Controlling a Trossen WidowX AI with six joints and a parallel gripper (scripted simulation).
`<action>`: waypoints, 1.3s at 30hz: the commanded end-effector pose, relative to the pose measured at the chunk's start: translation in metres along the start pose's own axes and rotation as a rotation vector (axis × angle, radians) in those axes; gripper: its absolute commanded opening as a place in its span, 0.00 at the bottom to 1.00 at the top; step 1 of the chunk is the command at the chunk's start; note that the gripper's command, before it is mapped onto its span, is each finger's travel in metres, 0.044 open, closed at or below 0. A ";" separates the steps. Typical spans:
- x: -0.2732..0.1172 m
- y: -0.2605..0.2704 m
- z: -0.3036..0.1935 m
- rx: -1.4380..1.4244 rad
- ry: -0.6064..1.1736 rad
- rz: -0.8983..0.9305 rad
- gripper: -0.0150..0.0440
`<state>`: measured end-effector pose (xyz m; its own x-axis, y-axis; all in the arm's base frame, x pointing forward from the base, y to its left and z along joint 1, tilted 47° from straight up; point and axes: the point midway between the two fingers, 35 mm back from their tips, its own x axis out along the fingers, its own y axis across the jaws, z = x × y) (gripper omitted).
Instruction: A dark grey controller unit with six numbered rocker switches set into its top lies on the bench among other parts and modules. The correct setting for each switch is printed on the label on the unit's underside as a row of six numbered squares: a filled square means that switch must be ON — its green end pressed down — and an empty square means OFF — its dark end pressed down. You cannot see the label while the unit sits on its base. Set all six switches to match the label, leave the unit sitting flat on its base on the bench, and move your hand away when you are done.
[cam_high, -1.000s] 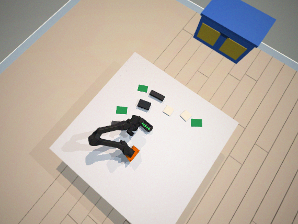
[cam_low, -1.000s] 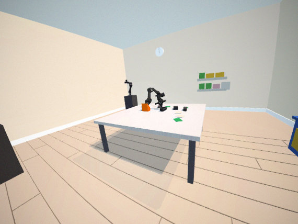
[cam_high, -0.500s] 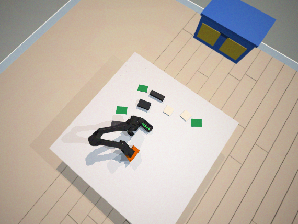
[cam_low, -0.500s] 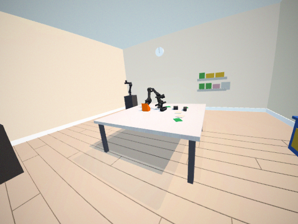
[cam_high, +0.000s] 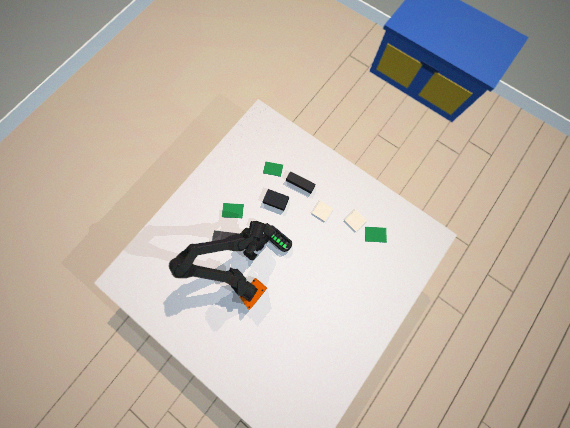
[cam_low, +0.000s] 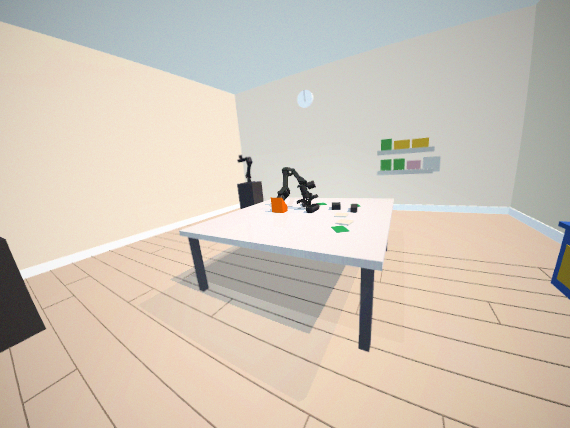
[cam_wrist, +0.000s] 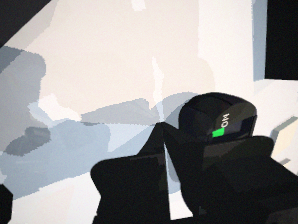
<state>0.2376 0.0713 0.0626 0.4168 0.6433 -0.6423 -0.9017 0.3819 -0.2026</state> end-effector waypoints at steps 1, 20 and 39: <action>0.001 -0.002 -0.001 0.008 0.006 0.000 0.25; 0.003 -0.009 -0.001 0.007 0.006 0.000 0.25; 0.008 -0.027 0.000 0.006 0.006 -0.001 0.25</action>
<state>0.2593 0.0673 0.0633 0.4153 0.6428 -0.6437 -0.9015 0.3855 -0.1967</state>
